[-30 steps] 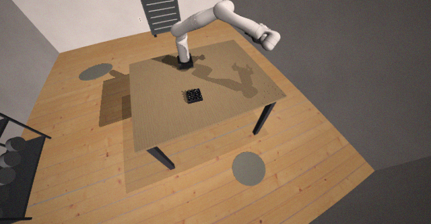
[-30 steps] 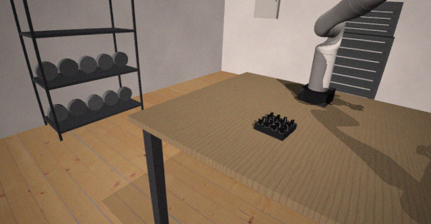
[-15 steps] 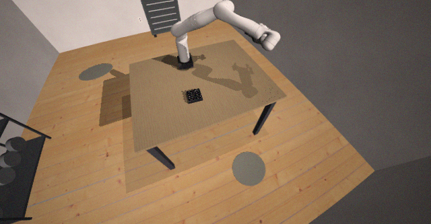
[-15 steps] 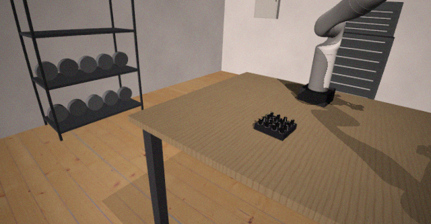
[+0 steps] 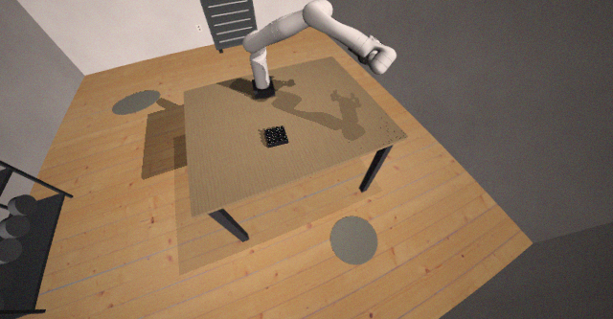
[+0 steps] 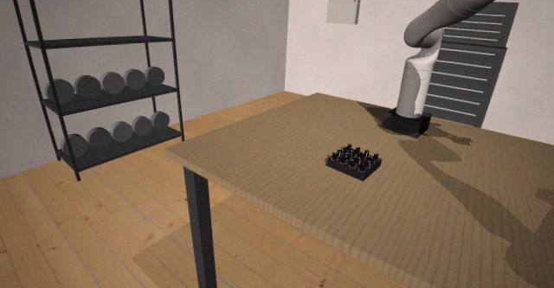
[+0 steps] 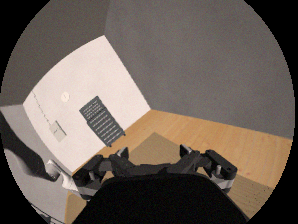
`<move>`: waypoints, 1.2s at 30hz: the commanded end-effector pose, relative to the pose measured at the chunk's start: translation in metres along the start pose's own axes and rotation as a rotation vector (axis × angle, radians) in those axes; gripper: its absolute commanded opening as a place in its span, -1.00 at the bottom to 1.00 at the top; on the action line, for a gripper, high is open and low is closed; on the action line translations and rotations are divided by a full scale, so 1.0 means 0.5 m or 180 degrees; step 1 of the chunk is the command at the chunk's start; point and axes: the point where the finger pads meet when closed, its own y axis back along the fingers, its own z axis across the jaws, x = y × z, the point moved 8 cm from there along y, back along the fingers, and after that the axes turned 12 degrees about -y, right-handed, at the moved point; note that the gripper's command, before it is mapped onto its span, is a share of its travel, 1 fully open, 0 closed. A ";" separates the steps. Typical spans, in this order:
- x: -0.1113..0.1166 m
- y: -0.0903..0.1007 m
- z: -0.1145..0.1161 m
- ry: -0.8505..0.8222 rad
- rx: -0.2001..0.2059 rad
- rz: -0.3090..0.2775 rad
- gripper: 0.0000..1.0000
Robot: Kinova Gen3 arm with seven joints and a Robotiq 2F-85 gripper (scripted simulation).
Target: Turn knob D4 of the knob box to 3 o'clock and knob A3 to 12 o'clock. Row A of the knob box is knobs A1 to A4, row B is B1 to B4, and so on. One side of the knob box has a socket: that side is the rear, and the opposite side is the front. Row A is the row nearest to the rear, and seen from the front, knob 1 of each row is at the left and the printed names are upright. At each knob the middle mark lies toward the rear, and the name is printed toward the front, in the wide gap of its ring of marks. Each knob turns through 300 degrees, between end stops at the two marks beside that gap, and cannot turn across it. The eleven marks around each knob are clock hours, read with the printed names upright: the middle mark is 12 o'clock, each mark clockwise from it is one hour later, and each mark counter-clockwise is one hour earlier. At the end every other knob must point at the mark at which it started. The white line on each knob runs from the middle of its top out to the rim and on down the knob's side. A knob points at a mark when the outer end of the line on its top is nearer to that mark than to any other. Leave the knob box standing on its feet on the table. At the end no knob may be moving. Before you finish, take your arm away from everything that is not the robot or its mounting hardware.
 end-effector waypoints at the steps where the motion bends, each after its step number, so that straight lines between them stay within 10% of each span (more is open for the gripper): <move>1: -0.021 0.013 0.012 -0.0227 -0.0170 0.0052 1.00; 5: -0.041 0.016 0.024 -0.0399 -0.0282 0.0075 1.00; 22: -0.301 0.102 0.076 -0.2167 -0.1503 0.0393 1.00; 36: -0.587 0.193 -0.005 -0.3782 -0.2638 0.0782 1.00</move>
